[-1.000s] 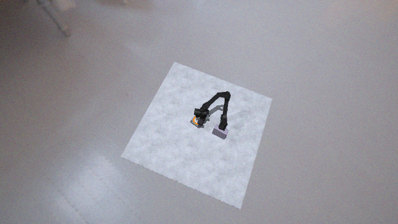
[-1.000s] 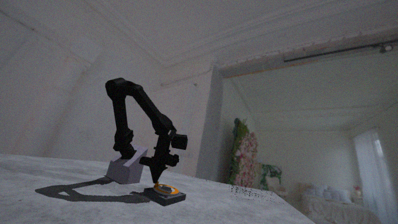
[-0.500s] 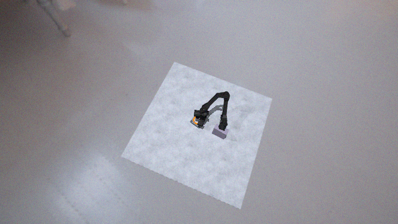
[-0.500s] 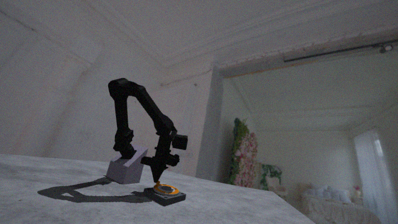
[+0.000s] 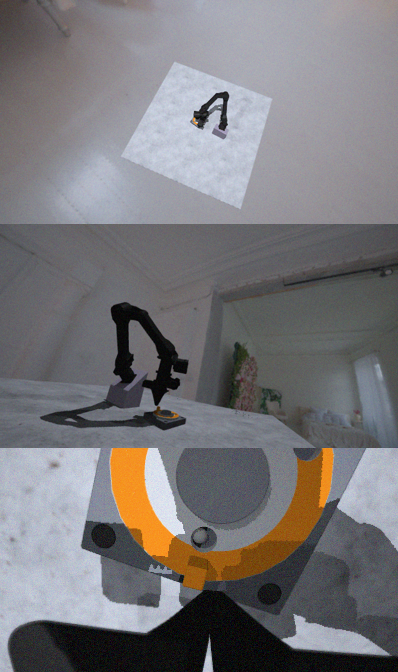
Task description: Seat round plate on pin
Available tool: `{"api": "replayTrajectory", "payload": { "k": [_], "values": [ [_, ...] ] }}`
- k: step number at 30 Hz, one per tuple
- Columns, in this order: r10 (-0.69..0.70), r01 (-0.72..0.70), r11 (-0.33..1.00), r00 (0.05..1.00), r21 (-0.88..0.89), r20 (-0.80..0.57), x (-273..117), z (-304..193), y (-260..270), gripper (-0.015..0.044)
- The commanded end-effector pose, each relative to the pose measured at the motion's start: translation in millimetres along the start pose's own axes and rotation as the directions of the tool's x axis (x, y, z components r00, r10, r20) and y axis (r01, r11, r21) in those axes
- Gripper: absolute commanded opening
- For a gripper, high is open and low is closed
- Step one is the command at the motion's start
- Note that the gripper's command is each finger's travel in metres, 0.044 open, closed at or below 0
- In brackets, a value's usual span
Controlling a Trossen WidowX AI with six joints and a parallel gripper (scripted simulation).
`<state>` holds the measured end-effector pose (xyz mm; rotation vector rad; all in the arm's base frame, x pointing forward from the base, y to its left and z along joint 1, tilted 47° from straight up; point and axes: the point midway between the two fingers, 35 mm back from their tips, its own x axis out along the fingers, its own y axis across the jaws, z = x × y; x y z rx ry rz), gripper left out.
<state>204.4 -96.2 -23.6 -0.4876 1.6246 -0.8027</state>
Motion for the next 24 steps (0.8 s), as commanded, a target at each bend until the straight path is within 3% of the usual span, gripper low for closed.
{"api": "replayTrajectory", "payload": {
  "k": [1, 7, 24],
  "values": [
    [0.007, -0.007, 1.0, 1.0, 0.004, 0.005, -14.1, 2.1, 1.3, 0.0],
    [0.007, -0.007, 1.0, 1.0, 0.004, 0.004, -36.6, -0.8, 1.6, 0.0],
    [0.0, 0.0, 1.0, 1.0, -0.008, 0.003, -27.9, -0.7, 2.2, 0.0]
  ]
}}
